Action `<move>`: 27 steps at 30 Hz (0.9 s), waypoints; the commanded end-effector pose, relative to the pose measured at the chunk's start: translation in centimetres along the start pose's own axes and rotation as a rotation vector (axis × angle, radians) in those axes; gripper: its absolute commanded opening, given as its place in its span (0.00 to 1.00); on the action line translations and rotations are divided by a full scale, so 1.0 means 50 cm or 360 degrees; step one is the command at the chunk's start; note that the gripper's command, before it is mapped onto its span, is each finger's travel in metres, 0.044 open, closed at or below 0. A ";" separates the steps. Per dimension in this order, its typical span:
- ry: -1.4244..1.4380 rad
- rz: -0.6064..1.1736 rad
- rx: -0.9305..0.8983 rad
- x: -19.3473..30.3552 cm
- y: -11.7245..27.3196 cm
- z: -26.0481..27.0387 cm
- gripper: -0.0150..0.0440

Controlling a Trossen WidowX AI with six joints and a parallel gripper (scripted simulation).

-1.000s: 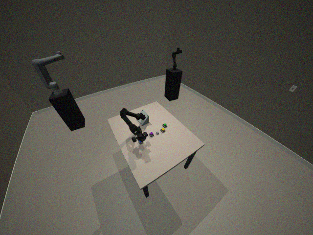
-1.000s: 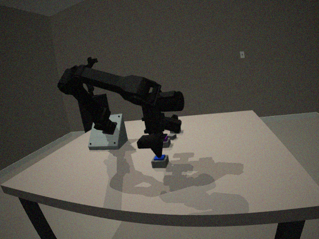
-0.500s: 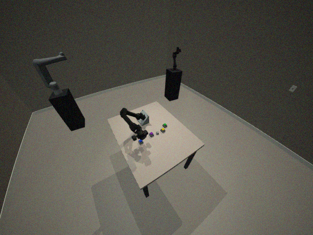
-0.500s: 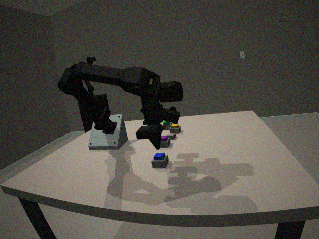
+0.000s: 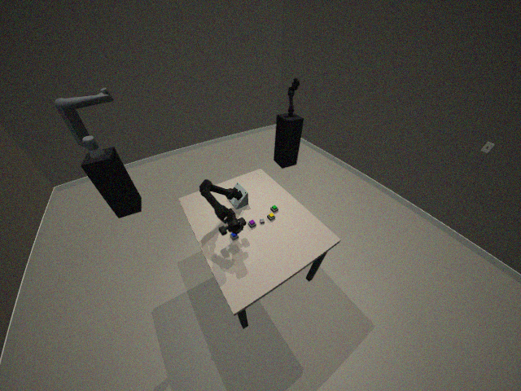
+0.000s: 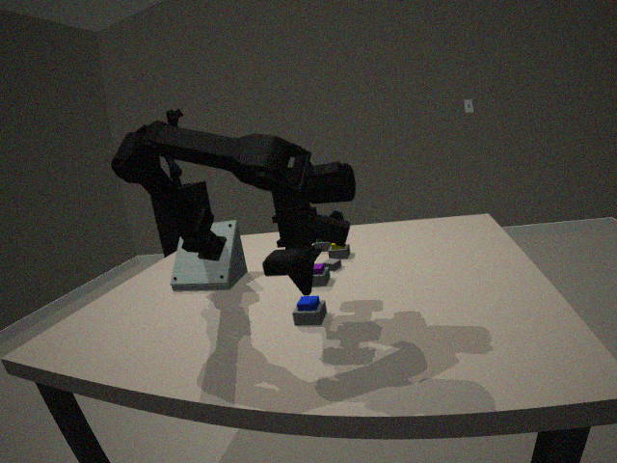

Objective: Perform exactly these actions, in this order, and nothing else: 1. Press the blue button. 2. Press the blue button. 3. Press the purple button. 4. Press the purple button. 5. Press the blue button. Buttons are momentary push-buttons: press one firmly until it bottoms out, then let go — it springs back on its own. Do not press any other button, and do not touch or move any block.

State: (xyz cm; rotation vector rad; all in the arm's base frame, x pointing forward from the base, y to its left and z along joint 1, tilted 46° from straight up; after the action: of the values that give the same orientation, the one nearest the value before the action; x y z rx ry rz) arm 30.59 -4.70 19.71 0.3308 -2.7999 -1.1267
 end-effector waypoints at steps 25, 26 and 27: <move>0.0014 0.0007 -0.0001 0.004 -0.043 0.004 0.29; 0.0014 0.0007 -0.0001 0.004 -0.043 0.004 0.29; 0.0014 0.0007 -0.0001 0.004 -0.043 0.004 0.29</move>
State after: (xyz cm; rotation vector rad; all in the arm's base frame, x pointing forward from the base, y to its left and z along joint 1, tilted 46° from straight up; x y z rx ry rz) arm 30.83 -6.09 18.33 0.3317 -2.8016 -1.1213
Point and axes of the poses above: the point midway between the two fingers, 35 mm back from their tips, its own y axis back along the fingers, its own z axis across the jaws, x = y × z, the point moved 6 cm from there along y, back along the fingers, and after that the axes turned 5 degrees about y, right-handed, at the moved point
